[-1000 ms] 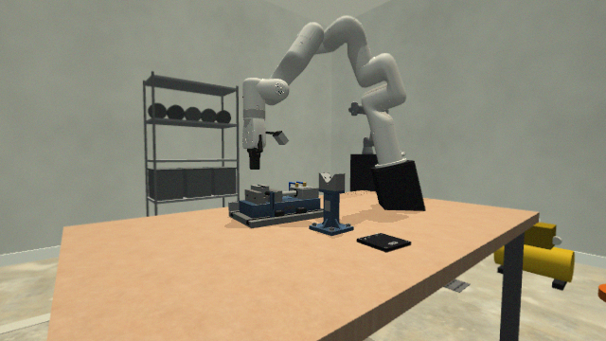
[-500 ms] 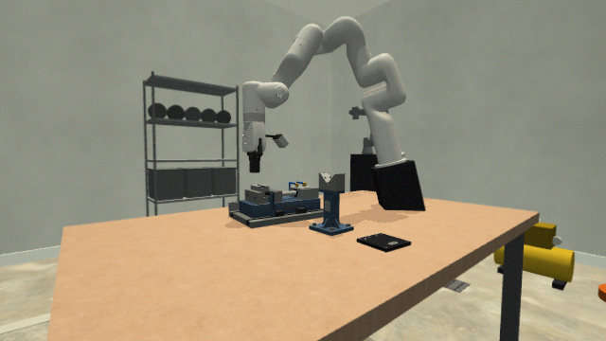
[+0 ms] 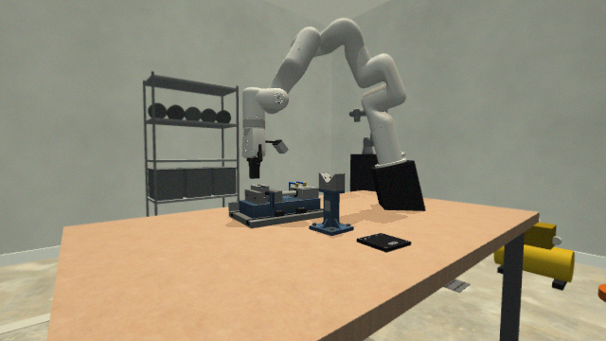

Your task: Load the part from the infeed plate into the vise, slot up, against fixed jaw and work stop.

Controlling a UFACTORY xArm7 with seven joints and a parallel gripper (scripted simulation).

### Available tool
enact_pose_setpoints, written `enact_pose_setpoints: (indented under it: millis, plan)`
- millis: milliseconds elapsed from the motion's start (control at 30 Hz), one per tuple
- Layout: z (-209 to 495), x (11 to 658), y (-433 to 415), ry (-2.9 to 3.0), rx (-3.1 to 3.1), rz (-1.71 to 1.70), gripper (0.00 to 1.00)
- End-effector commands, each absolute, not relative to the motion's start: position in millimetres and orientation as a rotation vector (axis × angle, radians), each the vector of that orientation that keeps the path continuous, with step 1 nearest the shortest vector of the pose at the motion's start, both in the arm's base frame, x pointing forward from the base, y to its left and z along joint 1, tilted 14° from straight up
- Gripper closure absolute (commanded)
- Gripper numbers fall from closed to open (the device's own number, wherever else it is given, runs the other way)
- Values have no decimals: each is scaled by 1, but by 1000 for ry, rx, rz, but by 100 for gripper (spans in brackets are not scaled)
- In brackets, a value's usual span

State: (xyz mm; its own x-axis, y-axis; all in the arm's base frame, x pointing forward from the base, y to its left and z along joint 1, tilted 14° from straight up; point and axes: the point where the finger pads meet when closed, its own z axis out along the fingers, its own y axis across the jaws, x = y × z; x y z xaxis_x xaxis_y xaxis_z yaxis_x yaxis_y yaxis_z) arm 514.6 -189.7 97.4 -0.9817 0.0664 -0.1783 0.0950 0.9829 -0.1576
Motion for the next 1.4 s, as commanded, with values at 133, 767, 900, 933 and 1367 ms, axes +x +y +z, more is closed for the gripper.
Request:
enact_pose_setpoints:
  millis: [133, 767, 900, 933, 1367]
  plan:
    - [89, 518, -192, 2952, 121, -247, 100]
    - [81, 519, -193, 2952, 121, -247, 100]
    - [81, 519, -193, 2952, 121, -247, 100]
    - [81, 519, -193, 2952, 121, -247, 100]
    - [81, 520, -194, 2952, 121, -247, 100]
